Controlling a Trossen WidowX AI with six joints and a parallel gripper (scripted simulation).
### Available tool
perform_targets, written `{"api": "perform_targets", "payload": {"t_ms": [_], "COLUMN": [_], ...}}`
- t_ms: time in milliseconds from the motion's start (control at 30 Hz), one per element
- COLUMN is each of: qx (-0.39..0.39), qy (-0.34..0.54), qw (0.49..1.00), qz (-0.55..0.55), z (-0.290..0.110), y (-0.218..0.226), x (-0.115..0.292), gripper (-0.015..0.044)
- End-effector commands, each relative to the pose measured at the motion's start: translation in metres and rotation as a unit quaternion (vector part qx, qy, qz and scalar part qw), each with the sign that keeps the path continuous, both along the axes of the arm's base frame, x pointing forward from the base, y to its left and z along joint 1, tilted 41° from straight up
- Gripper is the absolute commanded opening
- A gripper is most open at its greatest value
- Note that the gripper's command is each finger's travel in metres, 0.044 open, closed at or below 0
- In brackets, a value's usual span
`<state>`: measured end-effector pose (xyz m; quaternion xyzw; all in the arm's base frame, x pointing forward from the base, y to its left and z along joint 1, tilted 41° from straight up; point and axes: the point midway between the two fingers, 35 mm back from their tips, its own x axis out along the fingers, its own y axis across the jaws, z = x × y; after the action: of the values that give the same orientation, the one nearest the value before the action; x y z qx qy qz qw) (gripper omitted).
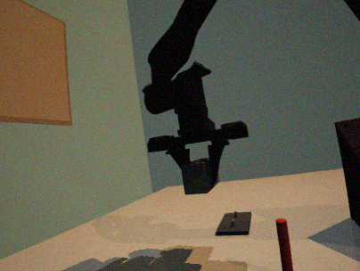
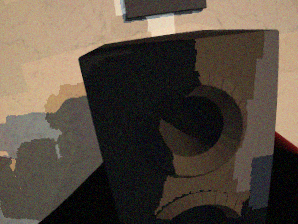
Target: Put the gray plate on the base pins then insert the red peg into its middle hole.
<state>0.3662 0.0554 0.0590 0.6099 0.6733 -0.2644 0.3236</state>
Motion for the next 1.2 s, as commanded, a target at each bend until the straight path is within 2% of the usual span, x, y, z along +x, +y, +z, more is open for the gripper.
{"api": "perform_targets", "payload": {"t_ms": [0, 1167], "qx": [-0.002, -0.002], "qy": [0.004, 0.001], "qw": [1.0, 1.0], "qz": [0.001, 0.005], "z": [-0.016, -0.121], "y": [-0.006, -0.049], "x": [0.0, -0.011], "gripper": [0.0, 0.0]}}
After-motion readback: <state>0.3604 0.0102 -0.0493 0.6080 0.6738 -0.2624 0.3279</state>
